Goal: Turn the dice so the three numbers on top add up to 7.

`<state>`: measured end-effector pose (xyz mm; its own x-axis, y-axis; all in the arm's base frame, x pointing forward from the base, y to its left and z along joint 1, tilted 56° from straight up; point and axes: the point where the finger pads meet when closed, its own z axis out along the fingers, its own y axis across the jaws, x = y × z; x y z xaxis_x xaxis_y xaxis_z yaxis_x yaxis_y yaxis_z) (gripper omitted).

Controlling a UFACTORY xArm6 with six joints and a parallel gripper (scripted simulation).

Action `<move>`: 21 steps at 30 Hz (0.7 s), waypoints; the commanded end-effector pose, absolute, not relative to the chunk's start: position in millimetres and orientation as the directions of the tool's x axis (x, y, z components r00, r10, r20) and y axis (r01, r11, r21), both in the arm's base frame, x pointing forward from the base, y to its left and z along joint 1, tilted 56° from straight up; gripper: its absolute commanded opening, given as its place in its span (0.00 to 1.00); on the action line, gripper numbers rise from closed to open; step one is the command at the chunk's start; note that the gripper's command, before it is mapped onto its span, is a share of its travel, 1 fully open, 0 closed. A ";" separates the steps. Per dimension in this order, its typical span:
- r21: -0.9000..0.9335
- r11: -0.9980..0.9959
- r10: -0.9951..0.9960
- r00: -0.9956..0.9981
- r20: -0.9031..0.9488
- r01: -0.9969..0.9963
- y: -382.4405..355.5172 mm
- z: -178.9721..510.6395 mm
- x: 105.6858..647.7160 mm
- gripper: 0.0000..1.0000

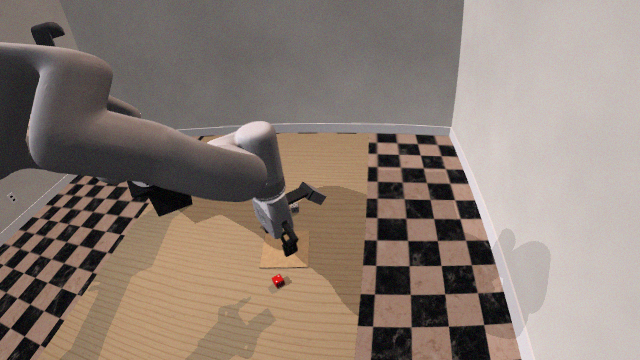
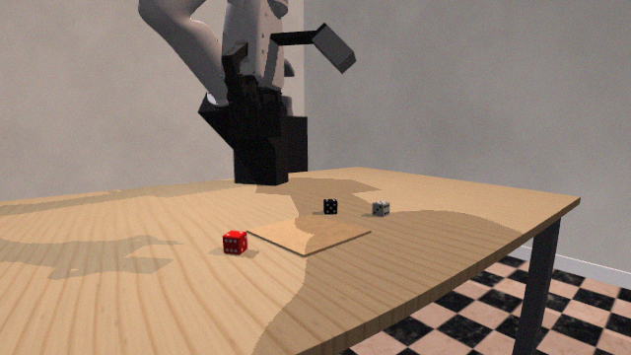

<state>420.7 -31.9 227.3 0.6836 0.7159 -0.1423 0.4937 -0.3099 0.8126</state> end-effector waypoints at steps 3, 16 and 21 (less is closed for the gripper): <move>0.813 -0.310 0.717 0.683 -0.140 0.492 -31.6 228.3 421.1 1.00; 0.813 -0.311 0.716 0.684 -0.141 0.493 -70.3 194.7 454.1 1.00; 0.813 -0.311 0.716 0.684 -0.141 0.493 -84.1 182.8 465.8 1.00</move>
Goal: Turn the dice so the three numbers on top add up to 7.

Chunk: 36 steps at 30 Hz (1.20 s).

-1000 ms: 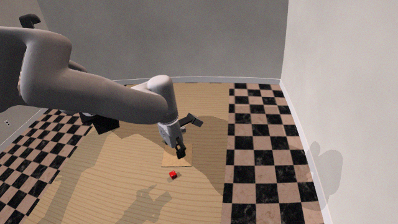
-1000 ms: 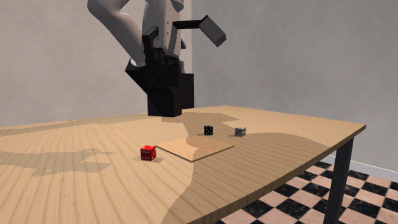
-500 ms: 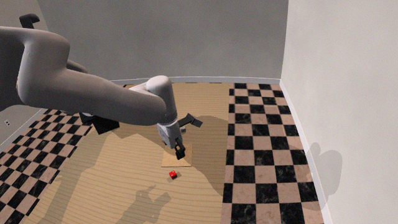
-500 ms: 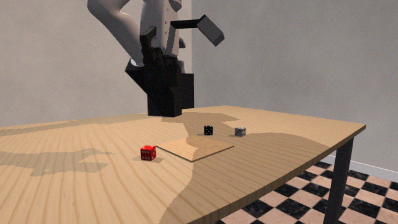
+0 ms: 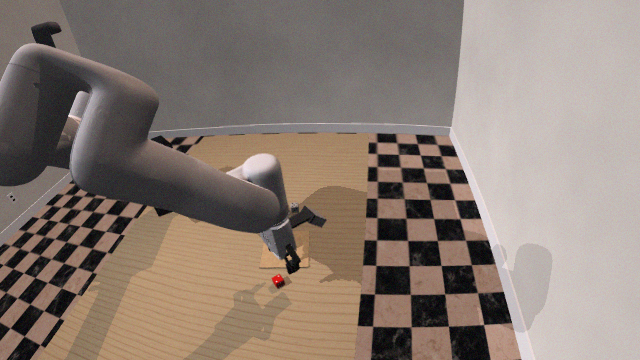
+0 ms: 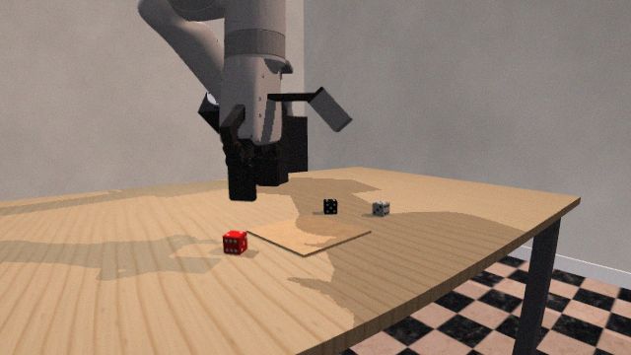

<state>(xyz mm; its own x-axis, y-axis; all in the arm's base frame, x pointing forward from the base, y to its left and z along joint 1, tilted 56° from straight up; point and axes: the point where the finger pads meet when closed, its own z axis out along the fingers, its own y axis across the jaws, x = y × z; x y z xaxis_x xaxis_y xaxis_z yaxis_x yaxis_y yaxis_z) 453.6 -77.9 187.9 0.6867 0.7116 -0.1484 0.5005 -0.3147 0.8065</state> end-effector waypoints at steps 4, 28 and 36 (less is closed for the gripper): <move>0.813 -0.311 0.716 0.684 -0.141 0.493 -95.6 172.9 475.6 1.00; 0.813 -0.311 0.716 0.684 -0.141 0.493 -97.9 170.8 477.6 1.00; 0.813 -0.311 0.716 0.684 -0.141 0.493 -97.9 170.8 477.6 1.00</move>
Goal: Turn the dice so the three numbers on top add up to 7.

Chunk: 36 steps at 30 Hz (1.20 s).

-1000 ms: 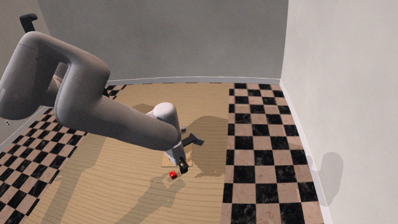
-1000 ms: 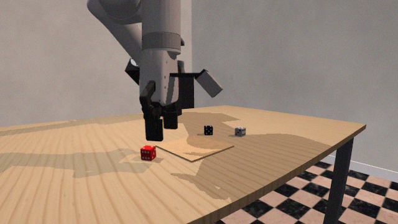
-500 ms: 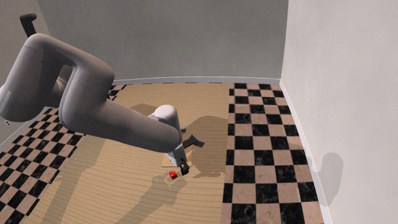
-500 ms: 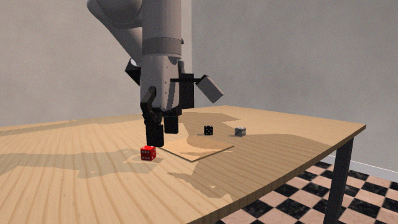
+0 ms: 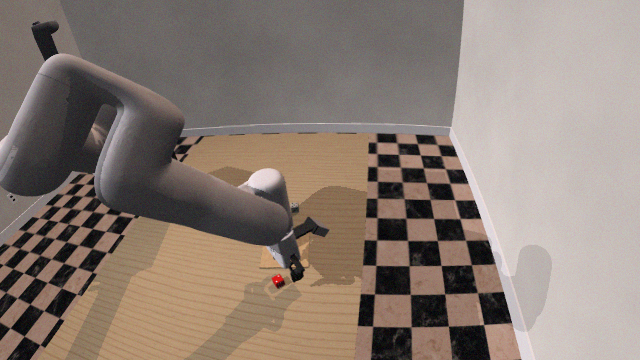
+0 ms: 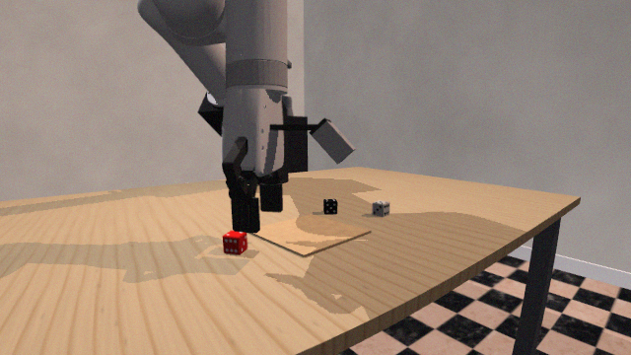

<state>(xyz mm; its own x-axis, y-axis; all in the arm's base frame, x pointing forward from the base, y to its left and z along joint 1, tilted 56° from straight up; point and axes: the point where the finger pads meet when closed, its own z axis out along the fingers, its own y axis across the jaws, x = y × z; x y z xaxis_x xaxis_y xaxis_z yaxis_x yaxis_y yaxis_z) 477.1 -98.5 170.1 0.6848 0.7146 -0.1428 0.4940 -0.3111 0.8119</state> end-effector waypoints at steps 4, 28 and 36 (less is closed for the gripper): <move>0.813 -0.311 0.716 0.684 -0.141 0.493 -97.9 170.8 477.6 1.00; 0.813 -0.311 0.716 0.684 -0.141 0.493 -72.4 135.1 469.7 1.00; 0.813 -0.311 0.716 0.684 -0.141 0.493 -44.2 95.6 461.0 1.00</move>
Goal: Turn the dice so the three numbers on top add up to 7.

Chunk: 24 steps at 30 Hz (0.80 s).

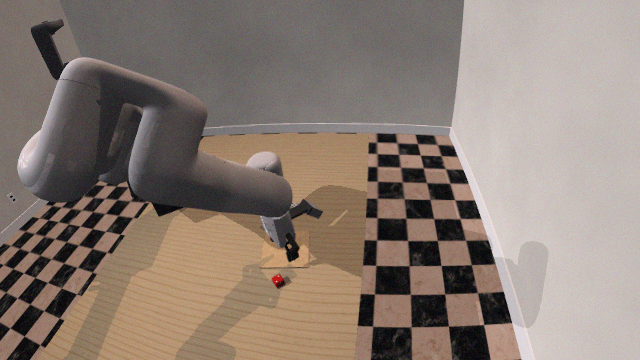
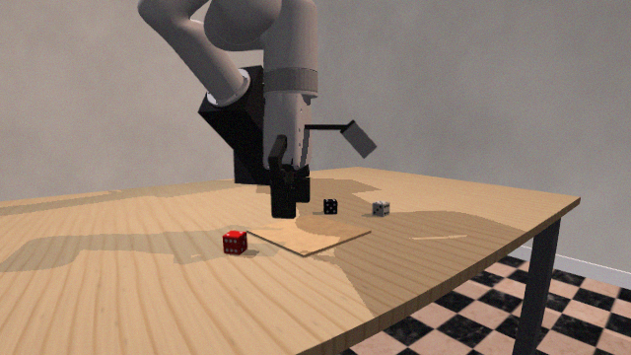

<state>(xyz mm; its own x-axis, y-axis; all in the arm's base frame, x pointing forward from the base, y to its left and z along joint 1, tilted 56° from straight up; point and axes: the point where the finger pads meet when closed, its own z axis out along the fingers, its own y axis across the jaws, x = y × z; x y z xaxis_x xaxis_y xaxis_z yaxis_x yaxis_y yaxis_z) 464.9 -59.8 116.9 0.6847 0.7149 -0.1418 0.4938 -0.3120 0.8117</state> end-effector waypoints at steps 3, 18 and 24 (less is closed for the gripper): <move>0.813 -0.311 0.716 0.684 -0.141 0.493 -27.3 72.0 455.8 1.00; 0.813 -0.311 0.716 0.684 -0.141 0.493 30.6 -9.1 438.0 1.00; 0.813 -0.311 0.716 0.684 -0.141 0.493 40.1 -22.3 435.0 1.00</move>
<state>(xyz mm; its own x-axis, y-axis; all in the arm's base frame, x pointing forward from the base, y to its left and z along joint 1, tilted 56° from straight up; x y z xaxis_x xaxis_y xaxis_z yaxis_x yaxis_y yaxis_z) 435.0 35.0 -17.1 0.6840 0.7152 -0.1436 0.4950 -0.3105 0.8115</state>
